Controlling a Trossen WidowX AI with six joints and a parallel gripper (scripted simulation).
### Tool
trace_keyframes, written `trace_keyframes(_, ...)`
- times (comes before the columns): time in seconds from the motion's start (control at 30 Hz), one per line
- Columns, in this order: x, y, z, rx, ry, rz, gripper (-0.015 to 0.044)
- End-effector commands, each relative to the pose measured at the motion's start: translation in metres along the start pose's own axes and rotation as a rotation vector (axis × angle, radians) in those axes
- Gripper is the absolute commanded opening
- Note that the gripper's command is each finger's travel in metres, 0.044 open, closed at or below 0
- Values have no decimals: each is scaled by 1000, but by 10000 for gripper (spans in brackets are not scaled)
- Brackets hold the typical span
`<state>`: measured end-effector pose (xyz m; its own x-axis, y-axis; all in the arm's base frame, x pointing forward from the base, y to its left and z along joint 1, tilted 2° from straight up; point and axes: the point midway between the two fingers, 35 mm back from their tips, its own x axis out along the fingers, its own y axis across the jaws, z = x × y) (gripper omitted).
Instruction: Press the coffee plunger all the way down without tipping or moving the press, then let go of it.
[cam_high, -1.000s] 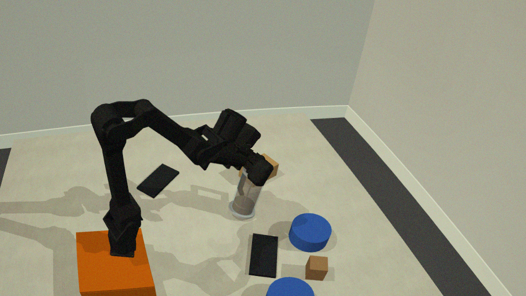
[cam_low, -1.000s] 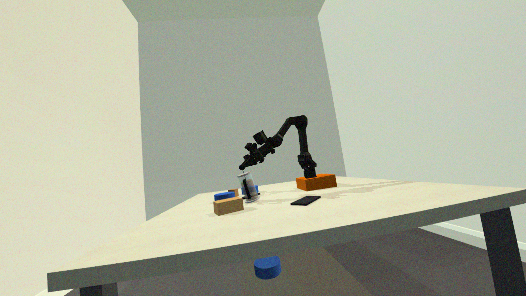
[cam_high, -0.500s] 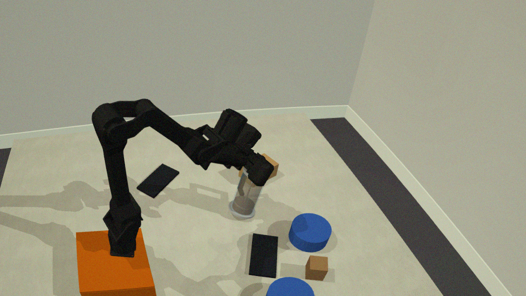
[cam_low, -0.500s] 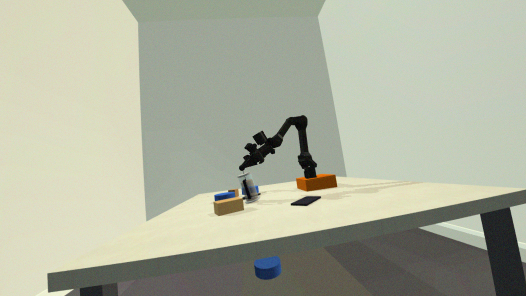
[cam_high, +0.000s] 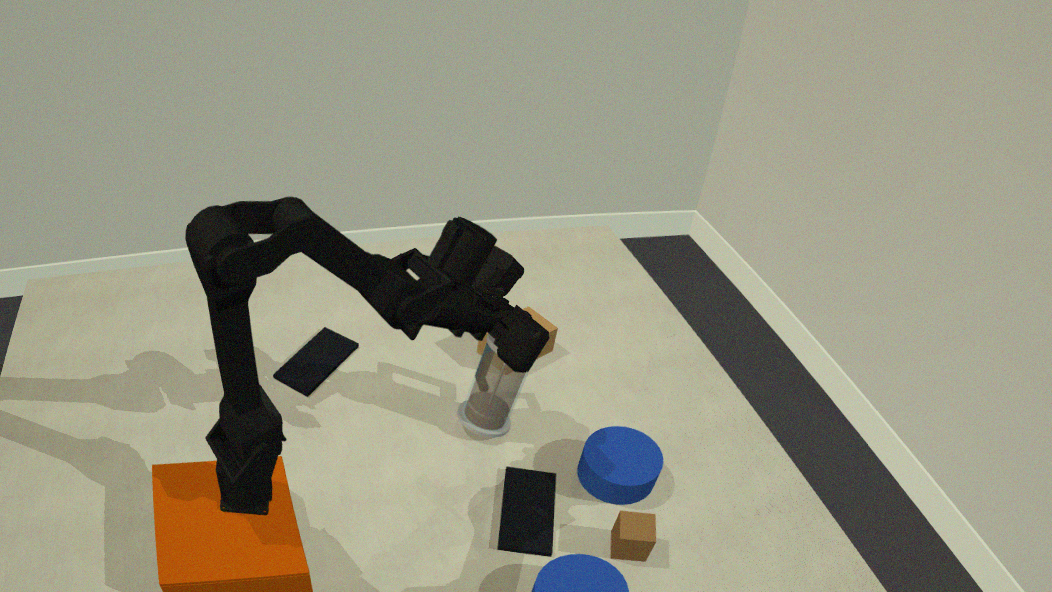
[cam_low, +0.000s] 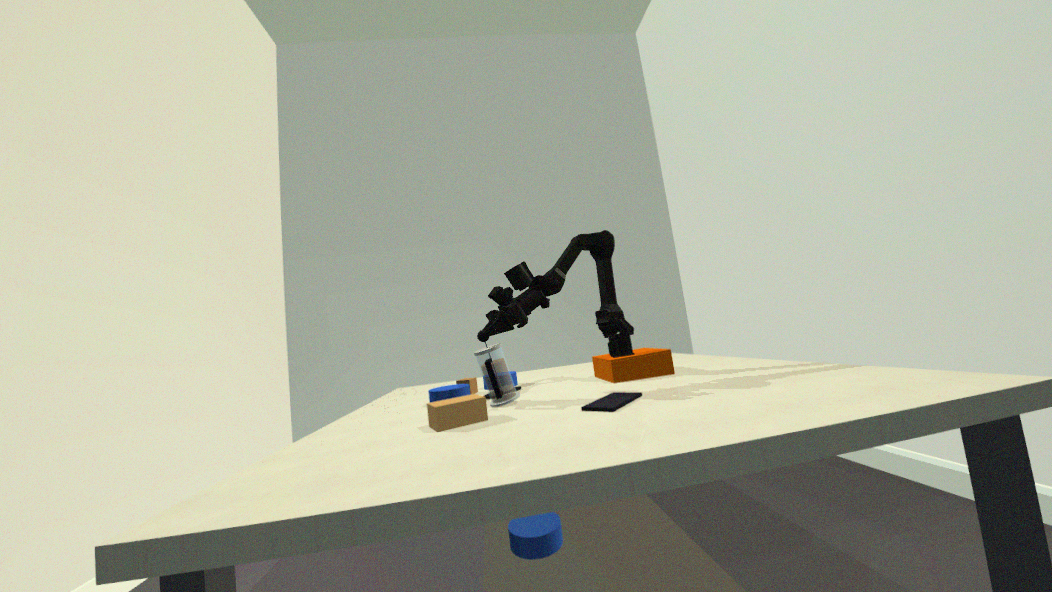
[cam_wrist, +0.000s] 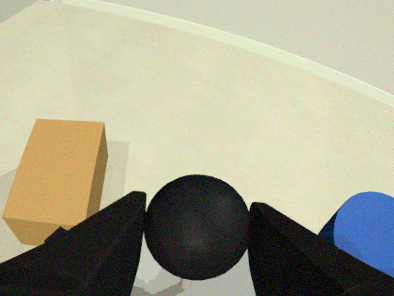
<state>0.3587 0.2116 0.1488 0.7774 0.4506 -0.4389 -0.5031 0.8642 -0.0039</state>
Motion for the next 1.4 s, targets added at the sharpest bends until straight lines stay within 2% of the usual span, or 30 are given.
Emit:
trace_keyframes(0.0, 3, 0, -4, -6, 14, 2, 125)
trace_keyframes(0.87, 2, 0, 1, 0, 3, 0, 125)
trace_keyframes(1.27, 2, 0, 1, 0, 3, 0, 440)
trace_keyframes(1.37, 2, 0, 1, 0, 3, 0, 440)
